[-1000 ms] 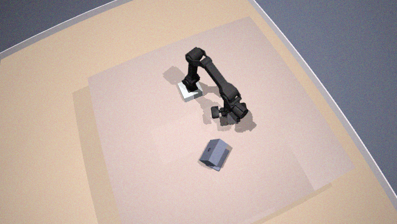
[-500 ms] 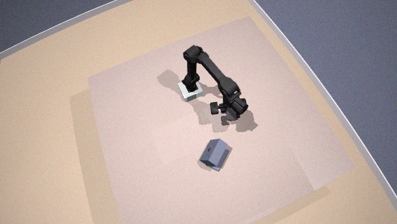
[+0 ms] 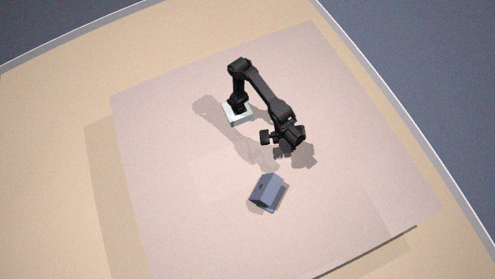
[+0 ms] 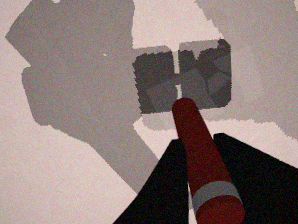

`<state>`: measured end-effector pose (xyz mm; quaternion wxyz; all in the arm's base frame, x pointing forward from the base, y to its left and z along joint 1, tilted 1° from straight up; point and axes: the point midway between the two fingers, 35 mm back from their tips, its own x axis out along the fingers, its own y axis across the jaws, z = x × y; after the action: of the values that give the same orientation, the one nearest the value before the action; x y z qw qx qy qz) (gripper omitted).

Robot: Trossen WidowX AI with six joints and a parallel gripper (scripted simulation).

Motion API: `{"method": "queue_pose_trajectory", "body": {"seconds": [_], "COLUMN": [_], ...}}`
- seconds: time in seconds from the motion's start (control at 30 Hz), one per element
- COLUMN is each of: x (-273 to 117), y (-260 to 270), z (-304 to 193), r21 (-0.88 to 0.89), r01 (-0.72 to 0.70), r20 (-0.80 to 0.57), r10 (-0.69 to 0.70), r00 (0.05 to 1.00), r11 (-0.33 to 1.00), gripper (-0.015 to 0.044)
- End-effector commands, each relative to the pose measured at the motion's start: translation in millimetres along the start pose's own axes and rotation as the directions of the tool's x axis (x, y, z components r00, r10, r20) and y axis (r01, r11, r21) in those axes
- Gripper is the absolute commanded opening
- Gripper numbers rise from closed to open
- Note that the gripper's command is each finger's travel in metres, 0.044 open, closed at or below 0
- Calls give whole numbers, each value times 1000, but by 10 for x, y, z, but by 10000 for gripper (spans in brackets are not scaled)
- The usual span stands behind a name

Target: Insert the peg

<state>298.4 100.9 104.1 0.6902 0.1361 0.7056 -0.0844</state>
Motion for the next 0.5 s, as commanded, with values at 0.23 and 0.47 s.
{"method": "queue_pose_trajectory", "body": {"seconds": [0.23, 0.47], "x": [-1, 1], "y": [-67, -117], "z": [86, 135], "r21": [13, 24], "r01": [-51, -79], "r20": [-13, -20], "r10": [51, 80], "r00": [999, 997], "r11": [999, 997], "gripper": [0, 0]}}
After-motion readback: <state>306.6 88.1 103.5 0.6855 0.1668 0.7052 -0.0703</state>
